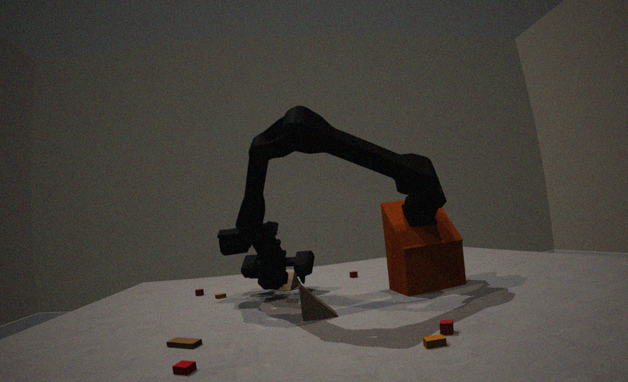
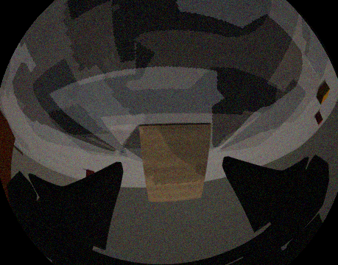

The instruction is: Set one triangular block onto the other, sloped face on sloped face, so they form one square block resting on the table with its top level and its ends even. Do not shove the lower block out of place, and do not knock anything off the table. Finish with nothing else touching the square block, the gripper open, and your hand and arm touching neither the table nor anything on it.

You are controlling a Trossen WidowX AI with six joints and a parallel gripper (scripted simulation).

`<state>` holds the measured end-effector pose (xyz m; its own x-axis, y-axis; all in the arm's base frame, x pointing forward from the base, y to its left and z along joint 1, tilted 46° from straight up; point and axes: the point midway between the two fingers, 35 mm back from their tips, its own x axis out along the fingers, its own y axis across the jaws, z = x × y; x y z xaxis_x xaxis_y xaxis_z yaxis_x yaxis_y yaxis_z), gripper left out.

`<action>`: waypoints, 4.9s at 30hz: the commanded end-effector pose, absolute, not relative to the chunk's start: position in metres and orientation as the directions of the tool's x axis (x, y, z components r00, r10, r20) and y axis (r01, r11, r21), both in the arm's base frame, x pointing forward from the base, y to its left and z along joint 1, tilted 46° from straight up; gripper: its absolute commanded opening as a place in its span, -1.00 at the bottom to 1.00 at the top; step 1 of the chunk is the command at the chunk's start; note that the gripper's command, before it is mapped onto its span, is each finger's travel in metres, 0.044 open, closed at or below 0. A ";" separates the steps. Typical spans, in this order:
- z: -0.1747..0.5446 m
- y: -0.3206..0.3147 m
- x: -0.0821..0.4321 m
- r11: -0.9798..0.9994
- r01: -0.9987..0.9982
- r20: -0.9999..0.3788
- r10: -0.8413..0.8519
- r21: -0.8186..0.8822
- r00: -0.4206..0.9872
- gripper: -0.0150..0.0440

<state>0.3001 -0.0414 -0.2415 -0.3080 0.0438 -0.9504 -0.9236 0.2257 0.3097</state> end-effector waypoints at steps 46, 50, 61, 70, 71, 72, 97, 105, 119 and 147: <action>-0.177 -0.110 0.307 0.228 -0.924 -0.951 0.039 0.308 -0.307 -0.49; -0.172 -0.115 0.306 0.228 -0.924 -0.951 0.039 0.308 -0.308 -0.49; -0.180 -0.117 0.301 0.397 -0.848 -0.936 0.167 0.352 -0.310 -0.49; -0.184 -0.121 0.298 0.583 -0.688 -0.900 0.331 0.433 -0.286 -0.49; -0.184 -0.121 0.298 0.600 -0.666 -0.894 0.348 0.443 -0.281 -0.49; -0.184 -0.121 0.297 0.616 -0.644 -0.889 0.366 0.453 -0.276 -0.49; -0.182 -0.140 0.297 0.709 0.005 -0.707 0.705 0.706 -0.055 -0.49; -0.166 -0.135 0.301 0.710 0.006 -0.709 0.703 0.704 -0.055 -0.49; -0.102 -0.109 0.309 0.714 0.009 -0.713 0.699 0.700 -0.054 -0.49; 0.011 -0.037 0.288 0.715 0.013 -0.713 0.699 0.699 -0.054 -0.49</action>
<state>0.2922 -0.0448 0.0000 -0.0572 0.6970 -0.7148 0.0100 0.7163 0.6977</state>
